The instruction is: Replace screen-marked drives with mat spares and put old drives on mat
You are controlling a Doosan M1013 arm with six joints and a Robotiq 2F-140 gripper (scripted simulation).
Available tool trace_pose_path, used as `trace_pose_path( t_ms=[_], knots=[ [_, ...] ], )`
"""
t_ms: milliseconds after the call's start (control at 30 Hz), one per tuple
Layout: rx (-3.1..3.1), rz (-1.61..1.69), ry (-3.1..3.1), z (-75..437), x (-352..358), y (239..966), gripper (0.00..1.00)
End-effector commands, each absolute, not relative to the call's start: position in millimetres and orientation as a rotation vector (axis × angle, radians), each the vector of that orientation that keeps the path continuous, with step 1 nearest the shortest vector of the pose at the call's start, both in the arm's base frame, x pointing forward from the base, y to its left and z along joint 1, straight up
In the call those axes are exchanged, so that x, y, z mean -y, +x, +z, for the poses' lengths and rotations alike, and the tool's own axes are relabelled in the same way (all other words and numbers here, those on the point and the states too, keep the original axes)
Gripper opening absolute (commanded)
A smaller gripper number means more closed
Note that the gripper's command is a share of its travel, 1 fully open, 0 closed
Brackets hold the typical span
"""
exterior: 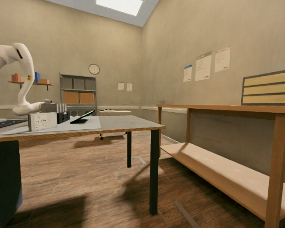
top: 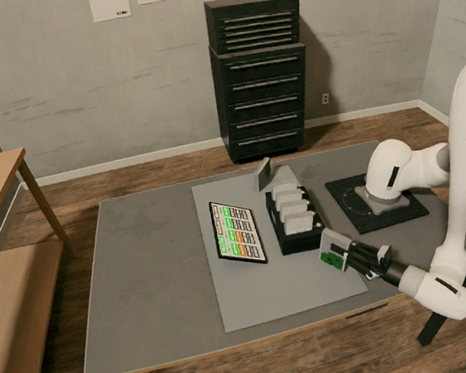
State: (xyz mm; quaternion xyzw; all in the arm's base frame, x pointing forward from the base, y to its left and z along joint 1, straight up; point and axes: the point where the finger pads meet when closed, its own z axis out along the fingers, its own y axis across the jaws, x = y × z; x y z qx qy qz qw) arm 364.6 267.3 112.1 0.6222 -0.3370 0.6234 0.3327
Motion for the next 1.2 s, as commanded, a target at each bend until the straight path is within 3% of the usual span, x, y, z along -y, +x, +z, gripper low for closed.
trace_pose_path(
  t_ms=[0,1167],
  knots=[
    [0.881,1.629,1.625,109.8,-267.4,364.6,0.10],
    [0.881,1.629,1.625,94.6,-267.5,364.7,0.10]
  ],
)
